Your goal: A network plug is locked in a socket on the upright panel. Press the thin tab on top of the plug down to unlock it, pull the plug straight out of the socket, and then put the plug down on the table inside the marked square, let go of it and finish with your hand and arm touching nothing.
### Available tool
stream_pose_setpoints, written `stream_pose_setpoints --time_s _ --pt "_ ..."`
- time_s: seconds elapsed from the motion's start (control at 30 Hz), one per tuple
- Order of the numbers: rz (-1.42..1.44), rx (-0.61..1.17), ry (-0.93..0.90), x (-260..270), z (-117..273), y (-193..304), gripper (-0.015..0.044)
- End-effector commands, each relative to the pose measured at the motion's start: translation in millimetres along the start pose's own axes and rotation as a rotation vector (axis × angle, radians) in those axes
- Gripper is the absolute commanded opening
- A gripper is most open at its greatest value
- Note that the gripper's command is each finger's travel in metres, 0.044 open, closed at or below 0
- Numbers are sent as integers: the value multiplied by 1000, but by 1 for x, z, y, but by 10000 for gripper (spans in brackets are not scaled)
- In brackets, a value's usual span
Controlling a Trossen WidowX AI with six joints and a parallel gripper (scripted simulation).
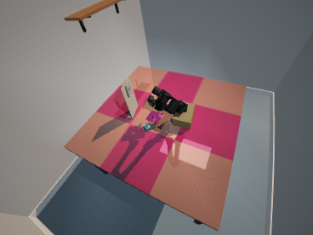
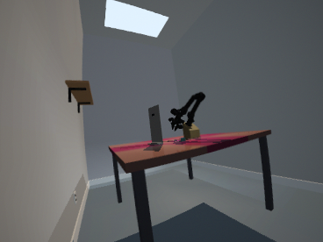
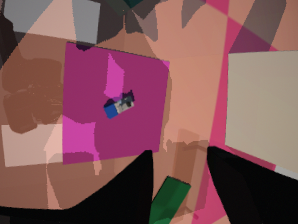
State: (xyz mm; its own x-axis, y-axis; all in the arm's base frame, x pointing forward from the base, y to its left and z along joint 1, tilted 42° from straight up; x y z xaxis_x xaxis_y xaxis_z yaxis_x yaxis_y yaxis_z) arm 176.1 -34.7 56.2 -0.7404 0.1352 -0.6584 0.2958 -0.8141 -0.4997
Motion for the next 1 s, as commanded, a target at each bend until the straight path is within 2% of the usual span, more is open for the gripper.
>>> stream_pose_setpoints --time_s 0.0,0.5,0.97 --pt "6 -4 7 -2 3 -1 156" --pt "-2 -2 6 -5 11 -1 156" --pt "4 7 -9 -26 37 11 156"
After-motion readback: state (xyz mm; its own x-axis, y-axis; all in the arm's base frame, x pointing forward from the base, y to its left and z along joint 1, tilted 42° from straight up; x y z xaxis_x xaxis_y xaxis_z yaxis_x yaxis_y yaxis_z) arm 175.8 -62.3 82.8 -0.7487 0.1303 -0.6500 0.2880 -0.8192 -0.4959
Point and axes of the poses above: the point midway between the two fingers, 35 mm back from their tips, its own z axis back along the fingers, its own x axis across the jaws, y = z × x, the point moved 9 cm from there along z, back along the fingers, and after that the axes turned 15 degrees about z, right-handed, at the moved point
